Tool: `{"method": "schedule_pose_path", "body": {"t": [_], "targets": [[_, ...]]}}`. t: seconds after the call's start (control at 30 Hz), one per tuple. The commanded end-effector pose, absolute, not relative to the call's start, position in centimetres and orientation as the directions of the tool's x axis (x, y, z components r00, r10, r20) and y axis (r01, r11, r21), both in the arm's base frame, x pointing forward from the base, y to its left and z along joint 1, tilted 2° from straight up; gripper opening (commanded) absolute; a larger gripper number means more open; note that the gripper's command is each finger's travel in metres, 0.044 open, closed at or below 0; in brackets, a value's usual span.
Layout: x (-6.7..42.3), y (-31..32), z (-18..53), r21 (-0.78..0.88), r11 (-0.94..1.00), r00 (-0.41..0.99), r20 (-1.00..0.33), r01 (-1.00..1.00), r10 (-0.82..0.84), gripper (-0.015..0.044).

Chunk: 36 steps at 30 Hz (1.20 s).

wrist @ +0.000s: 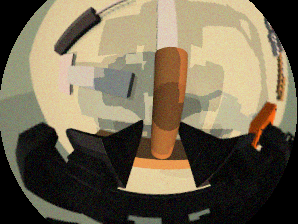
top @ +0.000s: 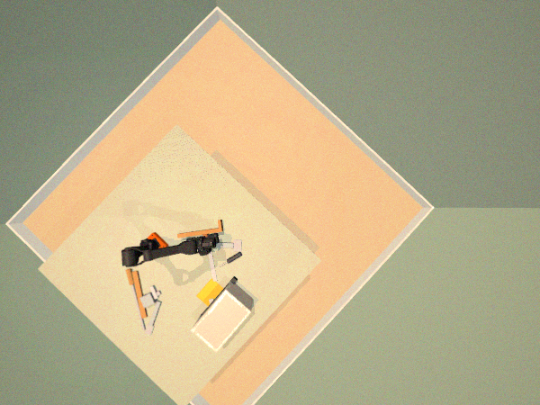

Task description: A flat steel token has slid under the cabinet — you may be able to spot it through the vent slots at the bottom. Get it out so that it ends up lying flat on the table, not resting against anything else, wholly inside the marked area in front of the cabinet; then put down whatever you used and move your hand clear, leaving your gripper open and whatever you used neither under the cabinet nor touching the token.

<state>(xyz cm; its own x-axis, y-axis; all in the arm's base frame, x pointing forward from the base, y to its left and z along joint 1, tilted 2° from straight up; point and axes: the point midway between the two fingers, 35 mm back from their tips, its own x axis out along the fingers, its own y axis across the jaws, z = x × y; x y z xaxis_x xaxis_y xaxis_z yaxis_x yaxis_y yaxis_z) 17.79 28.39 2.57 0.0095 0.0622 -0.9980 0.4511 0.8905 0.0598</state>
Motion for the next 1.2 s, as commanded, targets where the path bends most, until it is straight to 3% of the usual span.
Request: {"method": "schedule_pose_path", "body": {"t": [0.0,0.3,0.43,1.17], "targets": [[17.8,28.4,2.6,0.06,0.891,0.01,-0.998,0.451,0.062,0.0165],[17.8,28.4,2.6,0.06,0.891,0.01,-0.998,0.451,0.062,0.0105],[17.8,28.4,2.6,0.06,0.891,0.01,-0.998,0.451,0.062,0.0],[20.3,26.9,2.5,0.056,0.88,0.014,-0.998,0.473,0.056,0.0]]}}
